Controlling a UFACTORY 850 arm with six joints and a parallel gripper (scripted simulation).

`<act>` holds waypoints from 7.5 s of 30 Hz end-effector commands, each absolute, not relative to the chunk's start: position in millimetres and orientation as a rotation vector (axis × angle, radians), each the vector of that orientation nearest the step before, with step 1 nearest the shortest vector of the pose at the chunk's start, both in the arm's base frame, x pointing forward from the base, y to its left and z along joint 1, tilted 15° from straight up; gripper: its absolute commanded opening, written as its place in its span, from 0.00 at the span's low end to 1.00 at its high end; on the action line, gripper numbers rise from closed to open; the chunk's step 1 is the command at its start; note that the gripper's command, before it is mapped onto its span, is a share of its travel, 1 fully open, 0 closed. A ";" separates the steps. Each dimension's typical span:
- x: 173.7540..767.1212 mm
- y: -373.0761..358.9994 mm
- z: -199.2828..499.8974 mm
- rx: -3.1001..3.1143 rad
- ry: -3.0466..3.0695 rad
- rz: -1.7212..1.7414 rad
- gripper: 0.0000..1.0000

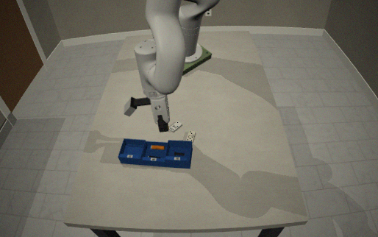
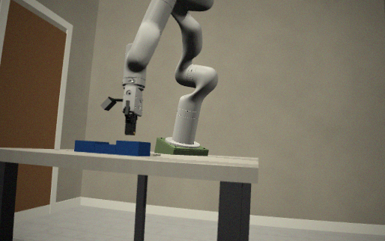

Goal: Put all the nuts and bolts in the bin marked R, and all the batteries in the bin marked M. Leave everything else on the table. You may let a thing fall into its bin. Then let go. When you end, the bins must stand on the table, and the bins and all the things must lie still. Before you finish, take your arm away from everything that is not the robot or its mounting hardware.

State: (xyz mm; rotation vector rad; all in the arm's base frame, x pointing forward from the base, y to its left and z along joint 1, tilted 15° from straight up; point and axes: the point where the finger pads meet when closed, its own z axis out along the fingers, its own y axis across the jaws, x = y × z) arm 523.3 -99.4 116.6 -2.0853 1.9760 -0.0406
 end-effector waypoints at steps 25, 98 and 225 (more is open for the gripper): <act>596.1 -50.9 139.3 -1.876 2.192 0.008 0.00; 597.6 -48.4 113.0 -1.876 2.192 0.008 0.29; 568.3 -74.7 263.2 -1.876 2.192 0.008 1.00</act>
